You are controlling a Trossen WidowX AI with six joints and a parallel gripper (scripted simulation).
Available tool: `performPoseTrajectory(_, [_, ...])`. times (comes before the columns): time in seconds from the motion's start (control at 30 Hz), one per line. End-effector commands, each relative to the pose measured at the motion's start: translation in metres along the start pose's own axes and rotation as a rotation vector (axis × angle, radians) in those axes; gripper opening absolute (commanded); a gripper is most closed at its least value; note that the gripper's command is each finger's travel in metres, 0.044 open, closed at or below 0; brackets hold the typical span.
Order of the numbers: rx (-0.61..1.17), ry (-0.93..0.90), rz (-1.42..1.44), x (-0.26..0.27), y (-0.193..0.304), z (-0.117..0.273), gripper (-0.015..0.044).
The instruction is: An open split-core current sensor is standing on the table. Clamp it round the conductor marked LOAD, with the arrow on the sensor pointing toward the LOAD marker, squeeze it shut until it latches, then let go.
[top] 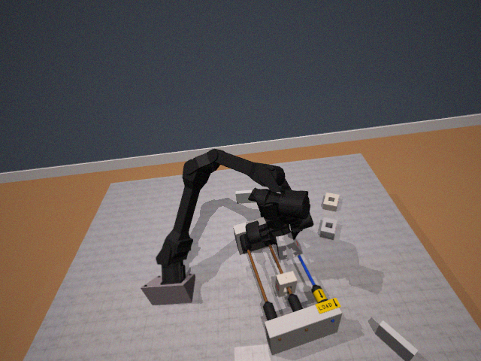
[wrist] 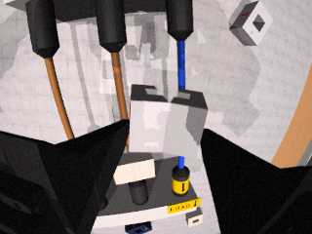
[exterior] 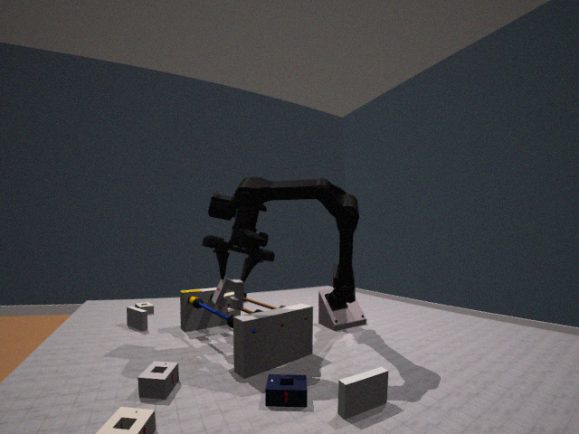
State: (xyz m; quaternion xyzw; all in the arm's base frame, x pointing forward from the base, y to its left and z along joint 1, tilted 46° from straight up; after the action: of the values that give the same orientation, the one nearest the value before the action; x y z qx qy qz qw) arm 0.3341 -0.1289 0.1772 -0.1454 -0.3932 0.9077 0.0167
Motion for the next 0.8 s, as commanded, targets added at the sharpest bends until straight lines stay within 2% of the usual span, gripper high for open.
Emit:
performPoseTrajectory(0.0, [-0.024, 0.029, 0.170, -0.013, -0.017, -0.004, 0.0000])
performPoseTrajectory(0.77, [-0.022, 0.029, 0.170, -0.015, -0.017, -0.032, 0.0000])
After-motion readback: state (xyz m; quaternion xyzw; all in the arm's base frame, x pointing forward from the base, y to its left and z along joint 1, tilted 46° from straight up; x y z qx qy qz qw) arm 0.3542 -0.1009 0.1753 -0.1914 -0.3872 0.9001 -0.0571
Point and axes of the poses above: the point midway between the two fingers, 35 mm back from their tips, its own z axis back along the fingers, its own x axis across the jaws, y = z × x, the point moved 7 cm from there along z, back along the fingers, and after that the axes turned 1 degree about z, right-handed, at the moved point
